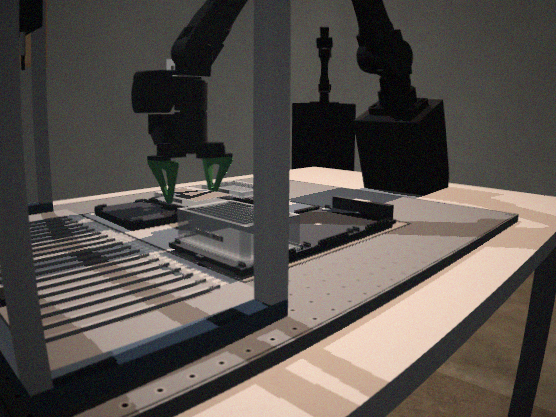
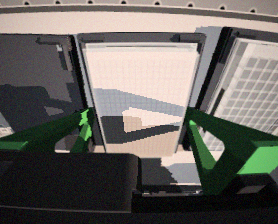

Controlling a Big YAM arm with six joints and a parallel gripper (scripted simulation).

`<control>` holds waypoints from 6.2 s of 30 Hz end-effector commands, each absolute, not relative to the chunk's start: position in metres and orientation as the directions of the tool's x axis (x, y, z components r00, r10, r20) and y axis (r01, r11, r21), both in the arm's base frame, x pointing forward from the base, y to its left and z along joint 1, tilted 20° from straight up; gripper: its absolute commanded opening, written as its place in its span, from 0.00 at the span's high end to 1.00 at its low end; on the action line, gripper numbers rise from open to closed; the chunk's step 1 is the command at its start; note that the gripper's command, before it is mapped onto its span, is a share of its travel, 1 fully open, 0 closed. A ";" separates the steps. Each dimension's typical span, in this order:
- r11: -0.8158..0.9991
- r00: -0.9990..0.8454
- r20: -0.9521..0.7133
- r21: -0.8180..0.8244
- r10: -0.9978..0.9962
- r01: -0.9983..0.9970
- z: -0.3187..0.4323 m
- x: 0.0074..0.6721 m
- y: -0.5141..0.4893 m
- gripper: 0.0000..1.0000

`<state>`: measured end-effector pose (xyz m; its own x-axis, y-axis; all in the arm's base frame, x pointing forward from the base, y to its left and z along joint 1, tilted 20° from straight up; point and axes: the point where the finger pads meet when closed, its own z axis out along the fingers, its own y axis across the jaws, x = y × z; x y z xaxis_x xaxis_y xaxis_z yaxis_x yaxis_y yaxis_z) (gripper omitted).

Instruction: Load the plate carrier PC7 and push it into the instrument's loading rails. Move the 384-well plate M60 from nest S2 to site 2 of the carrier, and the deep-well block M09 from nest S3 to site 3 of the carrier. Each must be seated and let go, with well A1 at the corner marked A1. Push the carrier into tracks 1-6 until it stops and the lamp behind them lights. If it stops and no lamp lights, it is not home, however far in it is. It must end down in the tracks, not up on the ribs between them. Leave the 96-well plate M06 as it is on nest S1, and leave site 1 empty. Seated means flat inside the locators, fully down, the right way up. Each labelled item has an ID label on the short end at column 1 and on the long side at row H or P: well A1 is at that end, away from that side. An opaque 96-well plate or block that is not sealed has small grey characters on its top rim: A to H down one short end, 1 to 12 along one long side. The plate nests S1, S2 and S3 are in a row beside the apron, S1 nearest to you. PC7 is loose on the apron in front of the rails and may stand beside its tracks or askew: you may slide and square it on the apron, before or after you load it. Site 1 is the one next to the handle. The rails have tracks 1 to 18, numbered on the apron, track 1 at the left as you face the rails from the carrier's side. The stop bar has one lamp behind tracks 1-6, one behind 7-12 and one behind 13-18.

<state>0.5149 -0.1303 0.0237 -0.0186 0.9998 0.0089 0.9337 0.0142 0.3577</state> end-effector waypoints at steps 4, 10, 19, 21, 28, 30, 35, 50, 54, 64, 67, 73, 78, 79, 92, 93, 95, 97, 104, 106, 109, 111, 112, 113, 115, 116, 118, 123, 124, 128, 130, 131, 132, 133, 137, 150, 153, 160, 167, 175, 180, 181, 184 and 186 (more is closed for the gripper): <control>0.014 -0.017 0.006 0.362 1.000 0.932 0.019 0.522 -0.126 0.00; 0.014 -0.018 0.006 0.362 1.000 0.932 0.019 0.522 -0.126 0.00; 0.014 -0.018 0.006 0.362 1.000 0.932 0.019 0.522 -0.126 0.00; 0.014 -0.018 0.006 0.362 1.000 0.932 0.019 0.522 -0.126 0.00; 0.014 -0.018 0.006 0.362 1.000 0.932 0.019 0.522 -0.126 0.00; 0.014 -0.018 0.006 0.362 1.000 0.932 0.019 0.522 -0.126 0.00; 0.014 -0.018 0.006 0.362 1.000 0.932 0.019 0.522 -0.126 0.00; 0.014 -0.018 0.006 0.362 1.000 0.932 0.019 0.522 -0.126 0.00; 0.014 -0.018 0.006 0.362 1.000 0.932 0.019 0.522 -0.126 0.00; 0.014 -0.018 0.006 0.362 1.000 0.932 0.019 0.522 -0.126 0.00; 0.014 -0.018 0.006 0.362 1.000 0.932 0.019 0.522 -0.126 0.00; 0.014 -0.018 0.006 0.362 1.000 0.932 0.019 0.522 -0.126 0.00; 0.015 -0.016 -0.001 0.379 1.000 0.925 0.038 0.525 -0.134 1.00; 0.015 -0.016 -0.001 0.379 1.000 0.925 0.038 0.525 -0.134 1.00; 0.015 -0.016 -0.001 0.379 1.000 0.925 0.038 0.525 -0.134 1.00; 0.015 -0.016 -0.001 0.379 1.000 0.925 0.038 0.525 -0.134 1.00; 0.015 -0.016 -0.001 0.379 1.000 0.925 0.038 0.525 -0.134 1.00; 0.015 -0.016 -0.001 0.379 1.000 0.925 0.038 0.525 -0.134 1.00; 0.017 -0.016 -0.006 0.391 1.000 0.920 0.057 0.522 -0.138 1.00; 0.016 -0.015 -0.006 0.387 1.000 0.922 0.060 0.517 -0.140 1.00; 0.015 -0.014 -0.005 0.384 1.000 0.923 0.063 0.513 -0.140 1.00; 0.015 -0.015 -0.005 0.383 1.000 0.924 0.066 0.512 -0.140 1.00; 0.015 -0.015 -0.004 0.383 1.000 0.924 0.068 0.511 -0.139 1.00; 0.015 -0.015 -0.004 0.382 1.000 0.924 0.070 0.509 -0.139 1.00; 0.015 -0.015 -0.004 0.382 1.000 0.924 0.075 0.507 -0.139 1.00; 0.015 -0.015 -0.004 0.382 1.000 0.924 0.078 0.506 -0.139 1.00; 0.015 -0.015 -0.005 0.384 1.000 0.923 0.083 0.505 -0.140 1.00; 0.017 -0.015 -0.009 0.395 1.000 0.919 0.101 0.504 -0.141 1.00; 0.017 -0.015 -0.010 0.398 1.000 0.917 0.105 0.505 -0.142 1.00; 0.016 -0.016 -0.005 0.383 1.000 0.924 0.102 0.499 -0.140 1.00; 0.017 -0.015 -0.009 0.395 1.000 0.919 0.113 0.499 -0.141 1.00; 0.018 -0.015 -0.011 0.400 1.000 0.916 0.118 0.500 -0.142 1.00; 0.019 -0.014 -0.013 0.405 1.000 0.914 0.123 0.501 -0.143 1.00; 0.019 -0.014 -0.014 0.406 1.000 0.914 0.126 0.500 -0.143 1.00; 0.016 -0.016 -0.003 0.383 1.000 0.924 0.113 0.496 -0.136 1.00; -0.015 0.011 0.012 0.389 1.000 0.921 0.115 0.494 -0.088 1.00; -0.015 0.011 0.013 0.389 1.000 0.921 0.115 0.497 -0.076 1.00; -0.016 0.011 0.014 0.398 1.000 0.917 0.120 0.500 -0.052 1.00; -0.017 0.011 0.017 0.401 1.000 0.916 0.123 0.503 -0.028 1.00; -0.018 0.010 0.021 0.402 1.000 0.915 0.127 0.513 0.005 1.00; -0.018 0.011 0.021 0.369 1.000 0.929 0.113 0.505 0.017 1.00; -0.018 0.011 0.022 0.372 1.000 0.928 0.115 0.509 0.021 1.00; -0.019 0.011 0.023 0.374 1.000 0.927 0.118 0.514 0.034 1.00; -0.018 0.011 0.021 0.357 1.000 0.934 0.111 0.507 0.042 1.00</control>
<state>0.5010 0.0252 0.1077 -0.0013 0.9999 0.0130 0.9329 -0.0035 0.3601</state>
